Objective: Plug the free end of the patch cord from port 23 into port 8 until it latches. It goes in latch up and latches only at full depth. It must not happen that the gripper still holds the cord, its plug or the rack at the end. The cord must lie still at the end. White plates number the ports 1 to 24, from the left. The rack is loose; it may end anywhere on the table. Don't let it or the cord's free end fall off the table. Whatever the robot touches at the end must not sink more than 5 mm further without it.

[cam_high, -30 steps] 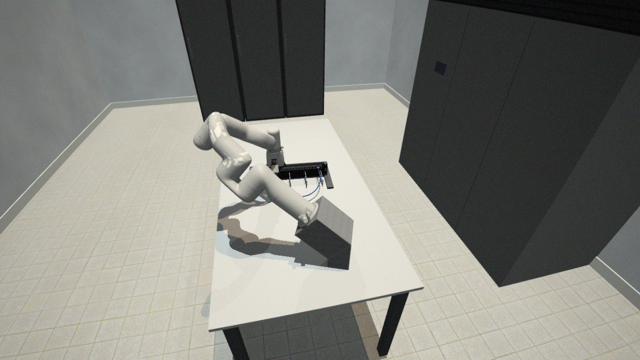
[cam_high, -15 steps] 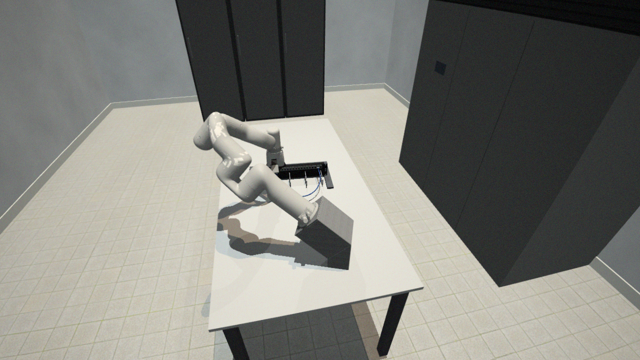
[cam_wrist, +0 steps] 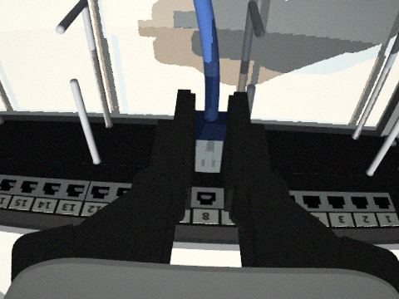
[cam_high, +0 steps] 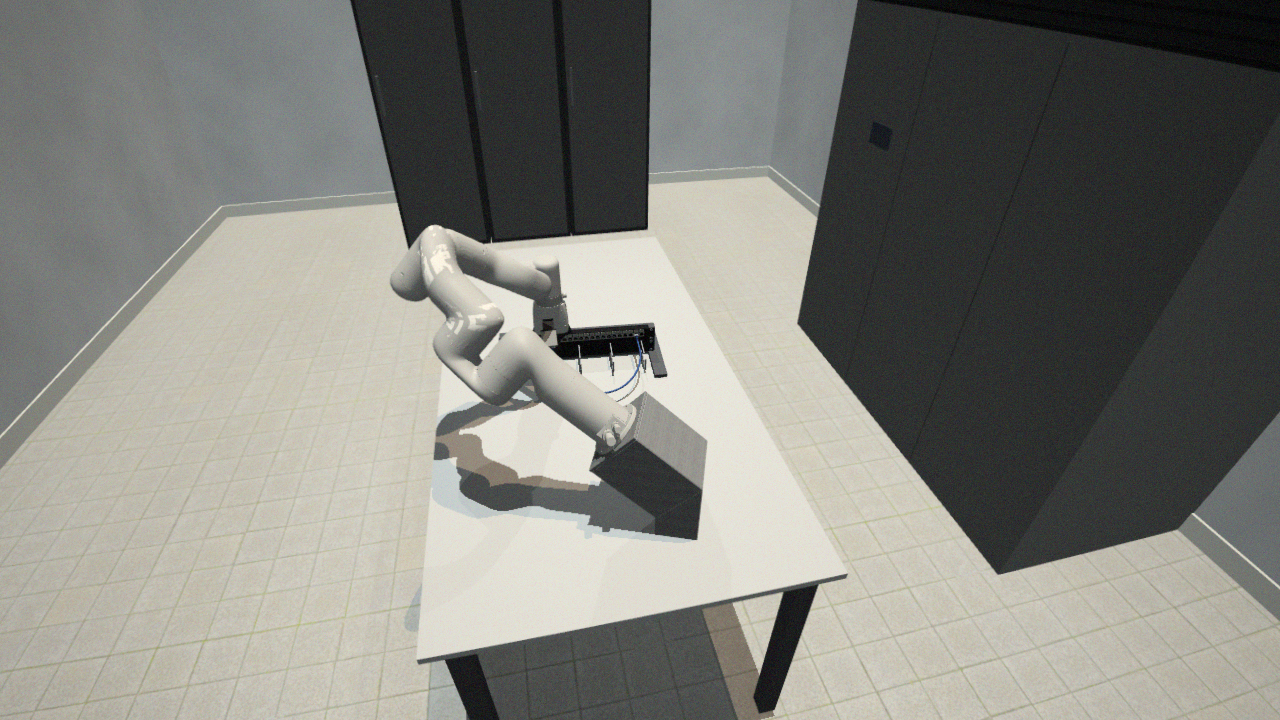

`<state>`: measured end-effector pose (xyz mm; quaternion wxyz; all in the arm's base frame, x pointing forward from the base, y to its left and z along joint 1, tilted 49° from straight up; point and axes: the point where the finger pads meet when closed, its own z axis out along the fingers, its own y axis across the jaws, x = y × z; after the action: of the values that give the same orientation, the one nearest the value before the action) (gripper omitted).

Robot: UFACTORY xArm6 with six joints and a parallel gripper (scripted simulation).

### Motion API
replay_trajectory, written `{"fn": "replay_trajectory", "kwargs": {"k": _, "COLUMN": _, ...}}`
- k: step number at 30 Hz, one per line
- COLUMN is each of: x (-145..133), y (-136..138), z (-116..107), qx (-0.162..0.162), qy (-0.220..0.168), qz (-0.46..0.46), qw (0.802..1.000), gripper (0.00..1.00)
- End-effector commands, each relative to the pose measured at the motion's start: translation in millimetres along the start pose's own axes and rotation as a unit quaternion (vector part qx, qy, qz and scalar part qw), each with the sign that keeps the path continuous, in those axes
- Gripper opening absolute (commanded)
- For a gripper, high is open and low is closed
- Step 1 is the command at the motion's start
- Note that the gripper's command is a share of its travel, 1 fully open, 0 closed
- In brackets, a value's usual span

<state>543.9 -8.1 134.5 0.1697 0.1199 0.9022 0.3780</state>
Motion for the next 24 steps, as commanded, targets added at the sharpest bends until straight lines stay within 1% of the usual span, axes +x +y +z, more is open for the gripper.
{"fn": "replay_trajectory", "kwargs": {"k": 1, "x": -5, "y": 0, "z": 3, "qx": 0.000, "qy": -0.001, "qz": 0.000, "qw": 1.000, "gripper": 0.00}}
{"fn": "replay_trajectory", "kwargs": {"k": 9, "x": -16, "y": 1, "z": 11, "qx": 0.000, "qy": -0.001, "qz": 0.000, "qw": 1.000, "gripper": 0.00}}
{"fn": "replay_trajectory", "kwargs": {"k": 24, "x": -22, "y": 1, "z": 17, "qx": 0.000, "qy": -0.001, "qz": 0.000, "qw": 1.000, "gripper": 0.00}}
